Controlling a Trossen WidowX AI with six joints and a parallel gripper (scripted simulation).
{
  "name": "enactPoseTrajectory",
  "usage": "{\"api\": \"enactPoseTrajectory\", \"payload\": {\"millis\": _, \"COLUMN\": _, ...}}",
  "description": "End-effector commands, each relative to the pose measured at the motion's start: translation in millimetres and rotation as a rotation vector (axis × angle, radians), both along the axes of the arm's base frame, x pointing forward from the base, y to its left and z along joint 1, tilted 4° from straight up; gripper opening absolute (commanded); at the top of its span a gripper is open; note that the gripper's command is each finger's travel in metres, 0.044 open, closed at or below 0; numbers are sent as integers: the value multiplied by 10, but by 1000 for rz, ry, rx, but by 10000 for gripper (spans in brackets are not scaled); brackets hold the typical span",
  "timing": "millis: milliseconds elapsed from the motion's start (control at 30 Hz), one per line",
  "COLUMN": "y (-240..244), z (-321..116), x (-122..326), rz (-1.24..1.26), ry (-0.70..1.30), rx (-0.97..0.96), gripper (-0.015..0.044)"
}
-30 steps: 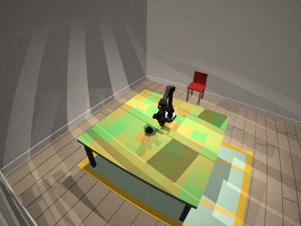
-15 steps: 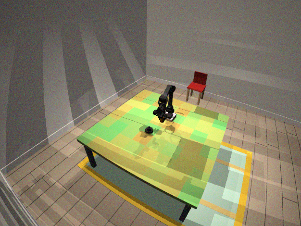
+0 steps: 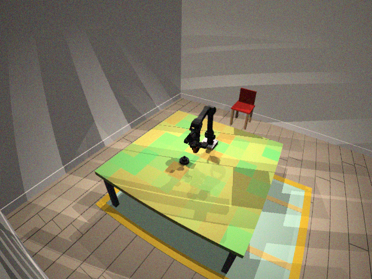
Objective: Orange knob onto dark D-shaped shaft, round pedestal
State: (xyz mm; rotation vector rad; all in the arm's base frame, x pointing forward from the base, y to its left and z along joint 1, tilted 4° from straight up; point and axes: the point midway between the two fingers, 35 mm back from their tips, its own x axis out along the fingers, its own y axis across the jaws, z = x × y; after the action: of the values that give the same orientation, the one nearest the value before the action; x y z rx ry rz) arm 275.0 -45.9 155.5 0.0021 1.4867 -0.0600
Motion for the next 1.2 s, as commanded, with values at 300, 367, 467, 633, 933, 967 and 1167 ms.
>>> {"api": "enactPoseTrajectory", "payload": {"millis": 300, "y": -352, "z": -89, "x": 156, "rz": 4, "ry": -14, "rx": -3, "gripper": 0}}
{"api": "enactPoseTrajectory", "payload": {"millis": 367, "y": -409, "z": -109, "x": 173, "rz": 4, "ry": -14, "rx": -3, "gripper": 0}}
{"api": "enactPoseTrajectory", "payload": {"millis": 467, "y": -496, "z": -139, "x": 195, "rz": 4, "ry": -15, "rx": -4, "gripper": 0}}
{"api": "enactPoseTrajectory", "payload": {"millis": 633, "y": -645, "z": -191, "x": 225, "rz": 4, "ry": -15, "rx": -6, "gripper": 0}}
{"api": "enactPoseTrajectory", "payload": {"millis": 933, "y": -876, "z": -273, "x": 254, "rz": 4, "ry": -16, "rx": -9, "gripper": 0}}
{"api": "enactPoseTrajectory", "payload": {"millis": 967, "y": -876, "z": -278, "x": 255, "rz": 4, "ry": -16, "rx": -9, "gripper": 0}}
{"api": "enactPoseTrajectory", "payload": {"millis": 1167, "y": -883, "z": -394, "x": 268, "rz": 4, "ry": -16, "rx": -9, "gripper": 0}}
